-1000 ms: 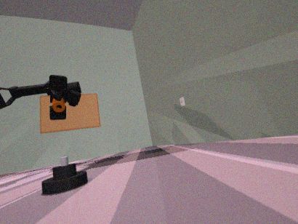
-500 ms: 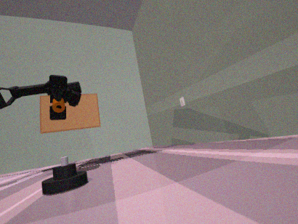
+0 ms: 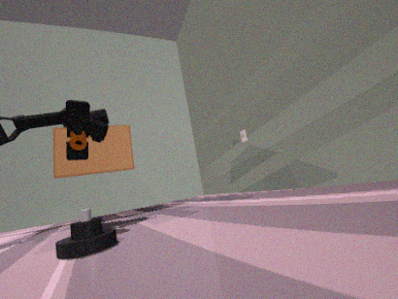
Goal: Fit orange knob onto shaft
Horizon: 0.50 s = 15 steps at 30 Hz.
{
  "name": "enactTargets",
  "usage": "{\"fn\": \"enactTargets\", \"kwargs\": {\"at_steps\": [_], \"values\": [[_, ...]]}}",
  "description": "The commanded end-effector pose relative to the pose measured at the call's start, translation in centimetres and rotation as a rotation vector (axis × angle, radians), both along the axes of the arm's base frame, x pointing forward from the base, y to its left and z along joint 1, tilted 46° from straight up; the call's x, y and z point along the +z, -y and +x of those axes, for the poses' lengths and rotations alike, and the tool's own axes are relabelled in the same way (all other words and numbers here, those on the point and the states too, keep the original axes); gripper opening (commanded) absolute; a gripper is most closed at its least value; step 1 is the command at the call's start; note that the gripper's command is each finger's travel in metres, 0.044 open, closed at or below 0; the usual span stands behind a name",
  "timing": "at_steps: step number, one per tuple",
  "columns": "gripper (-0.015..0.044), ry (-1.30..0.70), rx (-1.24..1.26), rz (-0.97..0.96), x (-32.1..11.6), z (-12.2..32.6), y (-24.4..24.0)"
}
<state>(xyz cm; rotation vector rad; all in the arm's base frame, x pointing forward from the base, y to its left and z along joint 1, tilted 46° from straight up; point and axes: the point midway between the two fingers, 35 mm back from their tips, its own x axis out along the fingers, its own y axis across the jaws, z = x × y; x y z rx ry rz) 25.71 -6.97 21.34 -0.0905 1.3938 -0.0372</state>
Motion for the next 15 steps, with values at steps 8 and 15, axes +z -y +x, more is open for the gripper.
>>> {"fn": "enactTargets", "kwargs": {"at_steps": [8, 15], "values": [[0.0, 0.01, 0.012, 0.091, -0.4, 0.0, -0.3], [0.0, 0.004, 0.039, 0.242, -1.7, 0.2, -1.0]]}}
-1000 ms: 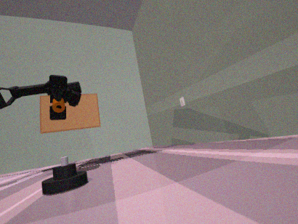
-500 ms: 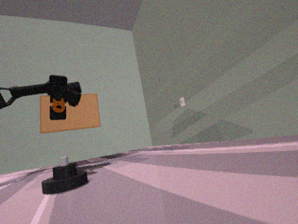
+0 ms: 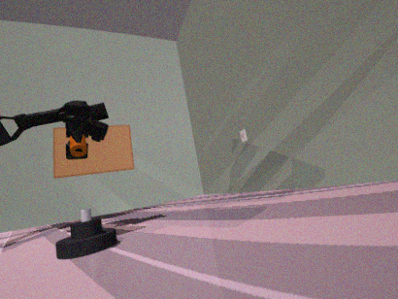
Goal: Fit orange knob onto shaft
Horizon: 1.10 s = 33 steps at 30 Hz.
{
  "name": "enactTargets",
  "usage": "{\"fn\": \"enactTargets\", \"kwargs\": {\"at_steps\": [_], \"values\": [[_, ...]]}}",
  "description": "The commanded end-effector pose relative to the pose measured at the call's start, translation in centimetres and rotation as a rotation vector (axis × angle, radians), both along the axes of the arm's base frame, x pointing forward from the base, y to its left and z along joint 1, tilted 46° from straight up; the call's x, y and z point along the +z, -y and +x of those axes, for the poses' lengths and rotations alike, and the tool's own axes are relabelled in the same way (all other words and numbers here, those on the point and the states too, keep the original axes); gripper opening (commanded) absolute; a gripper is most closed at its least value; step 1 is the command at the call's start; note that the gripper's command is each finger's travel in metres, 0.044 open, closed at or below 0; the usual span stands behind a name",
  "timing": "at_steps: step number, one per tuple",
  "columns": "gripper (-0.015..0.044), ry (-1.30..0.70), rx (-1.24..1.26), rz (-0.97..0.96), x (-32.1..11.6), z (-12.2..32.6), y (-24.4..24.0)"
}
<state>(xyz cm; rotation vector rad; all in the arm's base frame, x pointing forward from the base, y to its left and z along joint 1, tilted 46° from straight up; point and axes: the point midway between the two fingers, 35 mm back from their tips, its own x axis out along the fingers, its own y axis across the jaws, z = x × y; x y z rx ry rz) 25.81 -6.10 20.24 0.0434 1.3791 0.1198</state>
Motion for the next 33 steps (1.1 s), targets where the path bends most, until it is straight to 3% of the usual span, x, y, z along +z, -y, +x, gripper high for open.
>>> {"fn": "enactTargets", "kwargs": {"at_steps": [1, 27, 33], "values": [[0.0, -0.007, 0.012, 0.076, -0.8, 0.1, -0.2], [0.0, -0.028, 0.12, 0.632, -6.0, 1.0, -3.0], [0.0, -0.027, 0.12, 0.631, -7.1, 1.5, -3.9]]}}
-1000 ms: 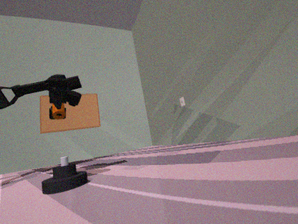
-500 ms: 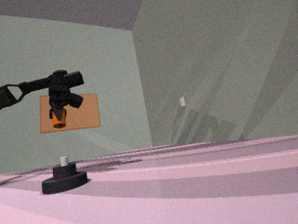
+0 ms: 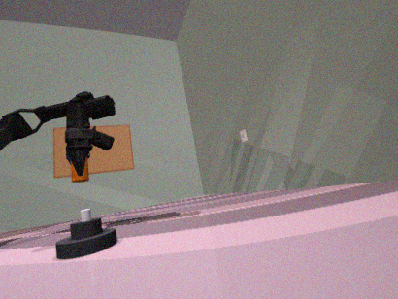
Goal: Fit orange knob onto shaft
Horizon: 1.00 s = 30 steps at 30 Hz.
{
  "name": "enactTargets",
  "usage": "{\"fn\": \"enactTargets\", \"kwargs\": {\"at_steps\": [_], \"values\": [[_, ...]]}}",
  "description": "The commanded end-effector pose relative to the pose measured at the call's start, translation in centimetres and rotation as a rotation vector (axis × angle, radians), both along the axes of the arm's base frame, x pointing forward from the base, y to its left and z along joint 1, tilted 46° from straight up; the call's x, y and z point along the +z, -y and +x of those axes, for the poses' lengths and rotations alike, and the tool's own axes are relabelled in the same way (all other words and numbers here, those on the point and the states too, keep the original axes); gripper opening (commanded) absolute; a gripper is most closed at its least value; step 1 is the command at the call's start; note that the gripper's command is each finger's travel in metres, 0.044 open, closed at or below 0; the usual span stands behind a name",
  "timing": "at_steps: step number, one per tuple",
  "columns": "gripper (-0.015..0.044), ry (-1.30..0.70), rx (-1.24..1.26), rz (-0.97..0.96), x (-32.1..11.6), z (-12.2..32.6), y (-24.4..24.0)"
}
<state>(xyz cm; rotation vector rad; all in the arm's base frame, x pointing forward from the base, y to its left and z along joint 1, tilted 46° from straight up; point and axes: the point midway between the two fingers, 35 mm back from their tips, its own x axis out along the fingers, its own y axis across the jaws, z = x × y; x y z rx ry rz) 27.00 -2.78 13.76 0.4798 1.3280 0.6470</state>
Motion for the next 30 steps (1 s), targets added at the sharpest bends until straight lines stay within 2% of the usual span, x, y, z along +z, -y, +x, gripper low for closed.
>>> {"fn": "enactTargets", "kwargs": {"at_steps": [1, 25, 30], "values": [[0.0, 0.0, -0.002, 0.011, -1.0, 0.4, -0.8], [0.0, 0.003, 0.007, 0.043, -9.0, 2.8, -8.2], [0.0, 0.003, 0.008, 0.047, -9.4, 2.8, -8.8]]}}
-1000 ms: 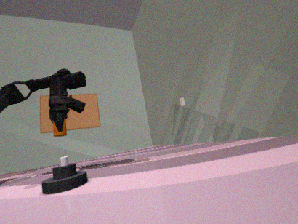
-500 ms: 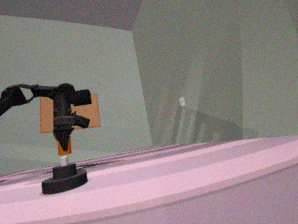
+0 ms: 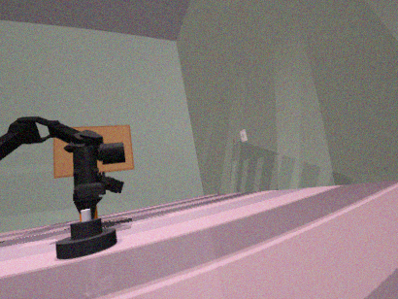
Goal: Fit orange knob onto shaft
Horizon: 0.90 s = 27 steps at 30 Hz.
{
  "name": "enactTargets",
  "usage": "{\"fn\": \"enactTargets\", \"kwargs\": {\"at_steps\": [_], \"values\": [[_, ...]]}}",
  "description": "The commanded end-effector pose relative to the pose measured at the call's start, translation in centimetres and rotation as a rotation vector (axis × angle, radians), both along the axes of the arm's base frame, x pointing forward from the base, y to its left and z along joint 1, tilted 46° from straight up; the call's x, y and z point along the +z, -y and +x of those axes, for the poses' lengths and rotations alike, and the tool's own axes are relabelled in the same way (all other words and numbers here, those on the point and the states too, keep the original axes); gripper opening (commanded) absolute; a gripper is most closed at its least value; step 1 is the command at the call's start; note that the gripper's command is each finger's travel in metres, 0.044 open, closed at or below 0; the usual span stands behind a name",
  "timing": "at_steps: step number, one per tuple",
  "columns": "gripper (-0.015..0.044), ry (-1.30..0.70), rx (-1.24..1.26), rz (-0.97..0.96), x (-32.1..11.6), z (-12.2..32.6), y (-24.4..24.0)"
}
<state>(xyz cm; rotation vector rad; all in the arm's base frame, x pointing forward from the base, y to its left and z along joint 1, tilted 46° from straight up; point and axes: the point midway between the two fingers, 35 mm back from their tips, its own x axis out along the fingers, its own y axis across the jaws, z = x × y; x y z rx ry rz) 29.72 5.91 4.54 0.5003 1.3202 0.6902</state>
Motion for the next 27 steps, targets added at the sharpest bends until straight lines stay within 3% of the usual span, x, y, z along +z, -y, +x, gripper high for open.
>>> {"fn": "enactTargets", "kwargs": {"at_steps": [1, 3, 12, 27], "values": [[0.0, 0.0, -0.009, 0.007, -0.16, 0.02, -0.11], [0.0, 0.0, -0.009, 0.007, -0.17, -0.02, -0.1], [0.0236, 0.0, -0.006, 0.003, -0.1, 0.01, -0.01], [0.024, 0.0, -0.006, 0.003, -0.1, 0.01, -0.01]]}}
